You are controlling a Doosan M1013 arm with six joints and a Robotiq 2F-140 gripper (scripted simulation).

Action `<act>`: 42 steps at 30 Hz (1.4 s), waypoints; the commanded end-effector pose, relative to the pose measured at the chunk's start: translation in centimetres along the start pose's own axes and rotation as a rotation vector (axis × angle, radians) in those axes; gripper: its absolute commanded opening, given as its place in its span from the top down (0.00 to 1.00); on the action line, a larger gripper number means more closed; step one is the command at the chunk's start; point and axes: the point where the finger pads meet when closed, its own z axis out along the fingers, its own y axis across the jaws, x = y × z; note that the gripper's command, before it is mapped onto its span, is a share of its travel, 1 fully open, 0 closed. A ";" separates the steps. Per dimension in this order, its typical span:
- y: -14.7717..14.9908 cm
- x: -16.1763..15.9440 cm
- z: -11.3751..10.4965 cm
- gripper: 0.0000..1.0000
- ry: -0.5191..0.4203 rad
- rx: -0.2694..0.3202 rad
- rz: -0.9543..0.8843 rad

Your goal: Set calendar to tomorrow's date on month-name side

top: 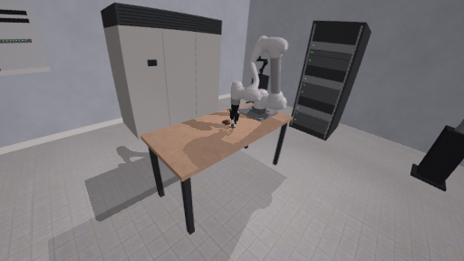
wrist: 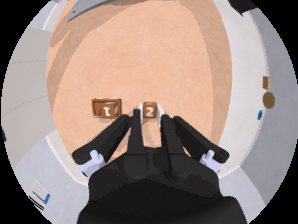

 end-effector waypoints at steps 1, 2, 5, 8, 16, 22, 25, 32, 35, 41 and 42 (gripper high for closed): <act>0.0 0.0 0.0 0.83 0.000 0.000 0.000; 0.0 0.0 0.0 0.83 0.000 0.000 0.000; 0.0 0.0 0.0 0.83 0.000 0.000 0.000; 0.0 0.0 0.0 0.83 0.000 0.000 0.000; 0.0 0.0 0.0 0.83 0.000 0.000 0.000; 0.0 0.0 0.0 0.83 0.000 0.000 0.000; 0.0 0.0 0.0 0.83 0.000 0.000 0.000; 0.0 0.0 0.0 0.83 0.000 0.000 0.000; 0.0 0.0 0.0 0.83 0.000 0.000 0.000; 0.0 0.0 0.0 0.83 0.000 0.000 0.000; 0.0 0.0 0.0 0.80 0.000 0.000 0.000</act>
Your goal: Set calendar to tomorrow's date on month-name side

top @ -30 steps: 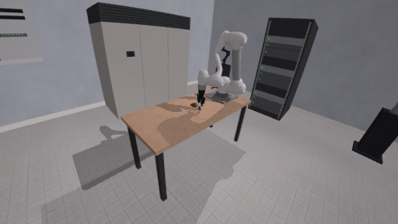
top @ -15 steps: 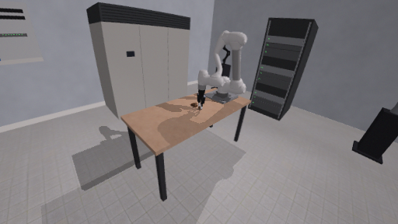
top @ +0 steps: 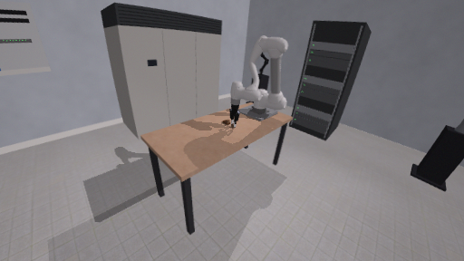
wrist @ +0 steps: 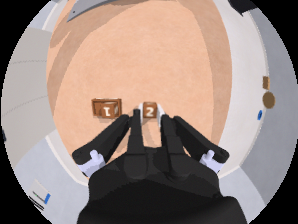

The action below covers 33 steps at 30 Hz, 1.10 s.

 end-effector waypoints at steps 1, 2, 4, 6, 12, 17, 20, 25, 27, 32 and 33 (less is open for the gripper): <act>0.0 0.0 0.0 0.80 0.000 0.000 0.000; 0.0 0.0 0.0 0.80 0.000 0.000 0.000; 0.0 0.0 0.0 0.78 0.000 0.000 0.000; 0.0 0.0 0.0 0.76 0.000 0.000 0.000; 0.0 0.0 0.0 0.73 0.000 0.000 0.000; 0.0 0.0 0.0 0.71 0.000 0.000 0.000; 0.0 0.0 0.0 0.71 0.000 0.000 0.000; 0.0 0.0 -0.1 0.71 0.000 0.000 0.000; 0.0 0.0 -0.2 0.71 0.000 0.000 0.000; 0.0 0.0 -1.0 0.71 0.000 0.000 0.000; 0.0 0.0 -1.3 0.71 0.000 0.000 0.000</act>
